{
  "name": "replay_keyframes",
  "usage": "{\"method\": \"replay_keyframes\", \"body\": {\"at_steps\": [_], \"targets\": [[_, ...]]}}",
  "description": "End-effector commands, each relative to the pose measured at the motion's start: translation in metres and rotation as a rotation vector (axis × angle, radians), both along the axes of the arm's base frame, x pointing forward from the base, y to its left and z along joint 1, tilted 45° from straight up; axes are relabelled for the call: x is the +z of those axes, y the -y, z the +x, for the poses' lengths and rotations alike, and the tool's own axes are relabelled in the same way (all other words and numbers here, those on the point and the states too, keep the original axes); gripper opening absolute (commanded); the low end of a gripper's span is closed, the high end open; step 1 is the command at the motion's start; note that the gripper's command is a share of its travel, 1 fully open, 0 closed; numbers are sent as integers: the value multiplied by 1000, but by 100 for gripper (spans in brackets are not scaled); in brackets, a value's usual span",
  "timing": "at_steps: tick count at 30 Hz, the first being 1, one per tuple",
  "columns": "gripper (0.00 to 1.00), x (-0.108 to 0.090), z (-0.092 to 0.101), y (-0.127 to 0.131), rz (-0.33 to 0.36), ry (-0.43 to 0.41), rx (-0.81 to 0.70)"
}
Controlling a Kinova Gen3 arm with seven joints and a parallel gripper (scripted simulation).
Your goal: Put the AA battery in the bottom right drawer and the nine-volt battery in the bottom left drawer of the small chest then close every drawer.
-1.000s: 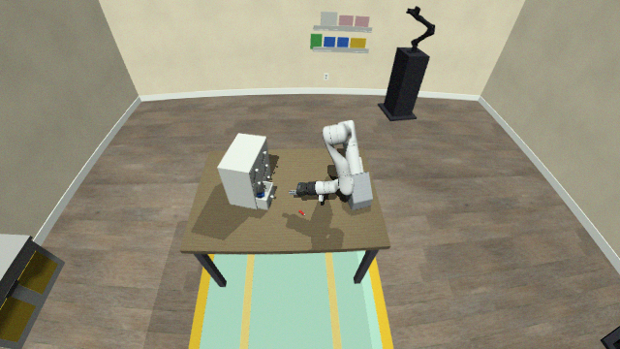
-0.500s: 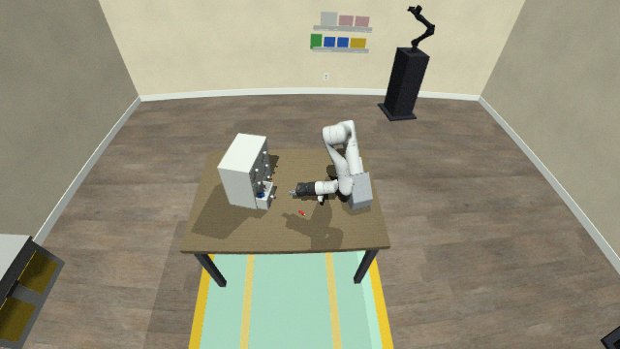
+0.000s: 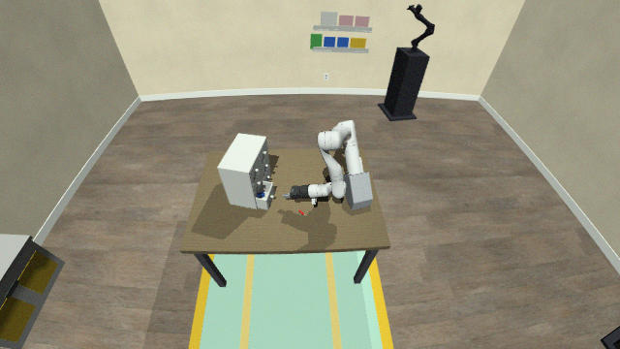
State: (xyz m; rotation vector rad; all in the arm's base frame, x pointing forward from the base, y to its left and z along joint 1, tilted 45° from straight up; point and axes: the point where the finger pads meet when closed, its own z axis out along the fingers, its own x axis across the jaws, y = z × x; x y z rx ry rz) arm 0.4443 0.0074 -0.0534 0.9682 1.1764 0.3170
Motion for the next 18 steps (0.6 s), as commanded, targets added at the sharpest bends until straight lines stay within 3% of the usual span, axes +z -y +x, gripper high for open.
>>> {"method": "replay_keyframes", "body": {"at_steps": [1, 9, 18], "targets": [[0, -4, 6, 11, -5, -1, -9], [0, -11, 23, 29, -5, -1, -9], [0, -12, 25, 31, -5, -1, -9]]}}
